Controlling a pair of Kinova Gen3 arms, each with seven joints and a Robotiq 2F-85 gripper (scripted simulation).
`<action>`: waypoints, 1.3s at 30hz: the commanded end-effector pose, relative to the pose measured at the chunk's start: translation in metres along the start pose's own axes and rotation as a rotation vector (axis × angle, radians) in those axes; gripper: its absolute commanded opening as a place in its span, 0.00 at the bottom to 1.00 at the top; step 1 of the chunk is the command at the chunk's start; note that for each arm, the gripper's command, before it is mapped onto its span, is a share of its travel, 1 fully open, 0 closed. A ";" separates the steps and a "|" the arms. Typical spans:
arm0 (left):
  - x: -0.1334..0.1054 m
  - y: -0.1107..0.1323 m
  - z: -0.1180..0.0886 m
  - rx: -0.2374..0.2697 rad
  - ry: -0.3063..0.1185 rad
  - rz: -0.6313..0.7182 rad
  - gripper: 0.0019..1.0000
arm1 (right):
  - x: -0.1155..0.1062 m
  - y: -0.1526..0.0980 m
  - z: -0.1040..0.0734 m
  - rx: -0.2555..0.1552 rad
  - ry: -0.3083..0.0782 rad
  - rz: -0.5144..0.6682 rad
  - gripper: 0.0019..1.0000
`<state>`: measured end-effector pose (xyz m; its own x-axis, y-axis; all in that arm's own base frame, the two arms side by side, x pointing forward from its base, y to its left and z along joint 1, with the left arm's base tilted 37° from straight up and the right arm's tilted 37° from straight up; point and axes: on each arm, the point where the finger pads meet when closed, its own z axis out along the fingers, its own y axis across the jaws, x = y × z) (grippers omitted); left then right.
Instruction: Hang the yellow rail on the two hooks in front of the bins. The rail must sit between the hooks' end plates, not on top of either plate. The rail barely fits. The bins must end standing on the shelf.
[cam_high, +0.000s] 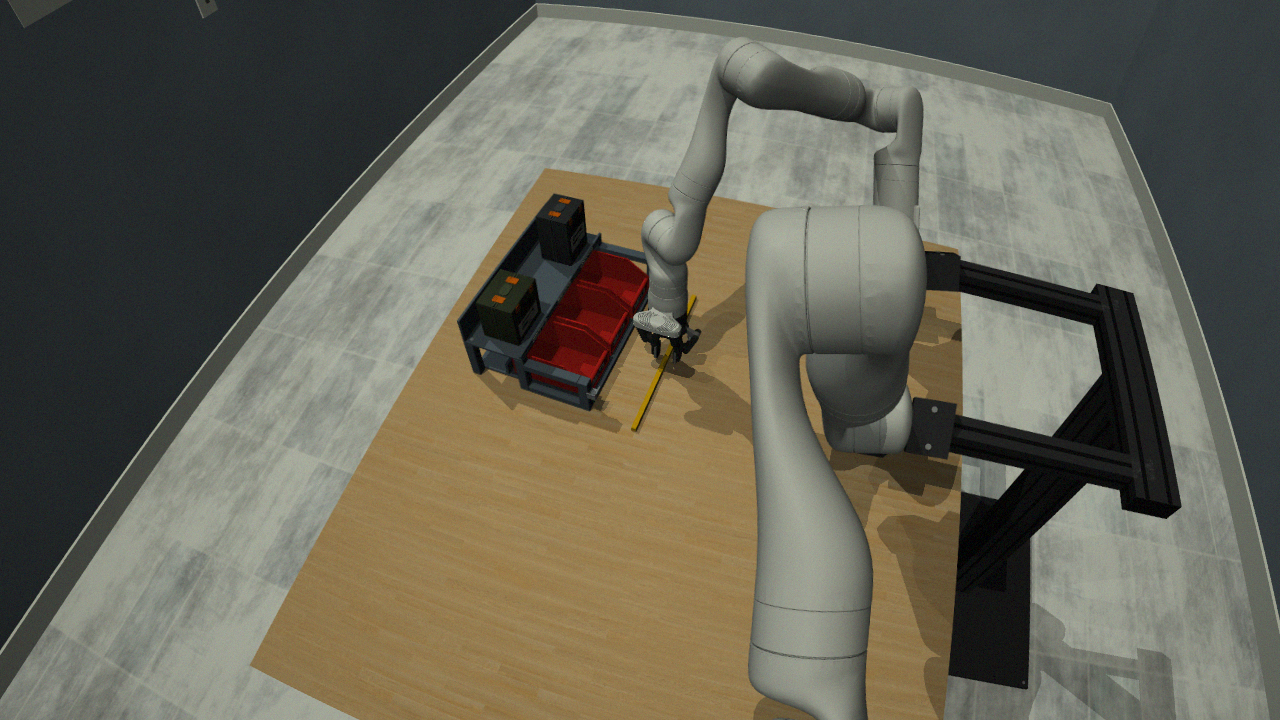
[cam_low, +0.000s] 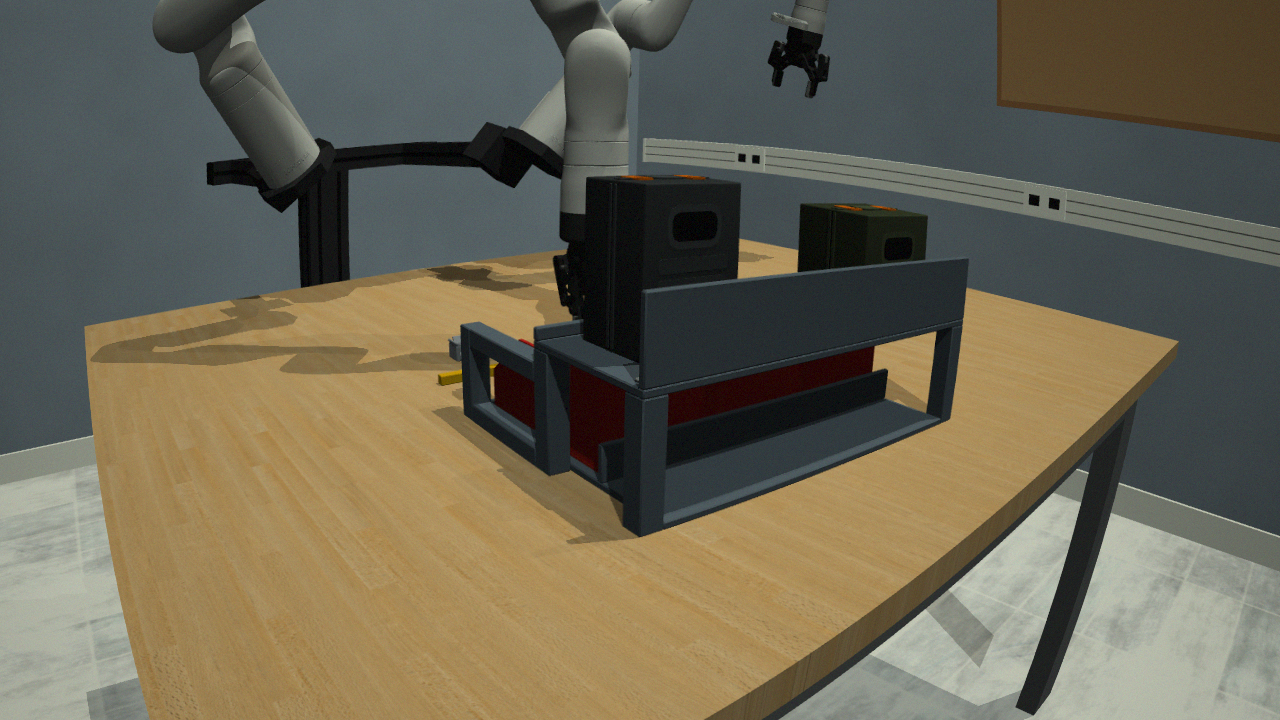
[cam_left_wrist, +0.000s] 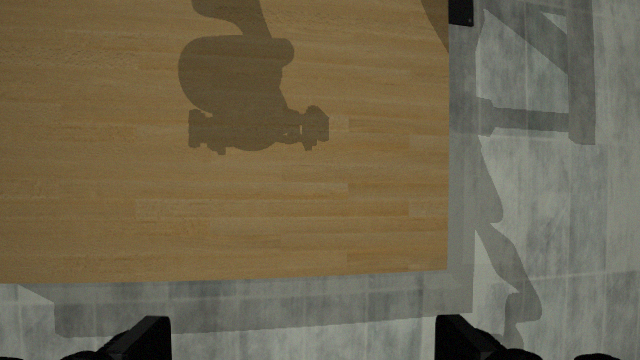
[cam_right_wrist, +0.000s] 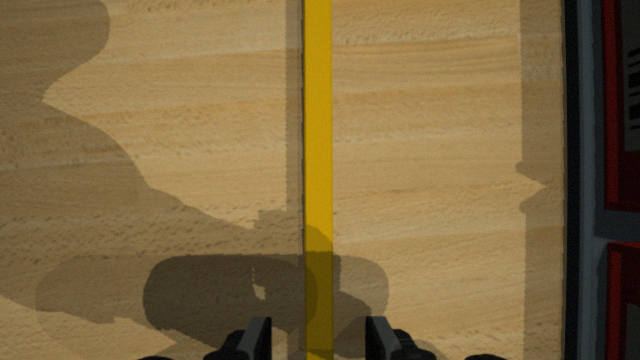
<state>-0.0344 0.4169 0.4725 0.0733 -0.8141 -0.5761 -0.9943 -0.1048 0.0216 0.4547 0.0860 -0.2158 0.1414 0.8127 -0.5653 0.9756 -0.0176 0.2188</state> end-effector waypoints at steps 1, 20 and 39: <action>0.001 -0.001 0.000 -0.002 0.006 0.015 1.00 | 0.002 0.001 0.001 -0.002 0.006 -0.007 0.43; 0.001 -0.001 0.000 -0.002 0.006 0.015 1.00 | 0.002 0.001 0.001 -0.002 0.005 -0.011 0.10; 0.001 -0.001 0.000 -0.002 0.006 0.015 1.00 | 0.002 0.001 0.001 -0.003 0.005 -0.015 0.10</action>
<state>-0.0344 0.4169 0.4725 0.0733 -0.8141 -0.5761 -0.9943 -0.1048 0.0216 0.4548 0.0862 -0.2156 0.1414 0.8128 -0.5652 0.9756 -0.0174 0.2190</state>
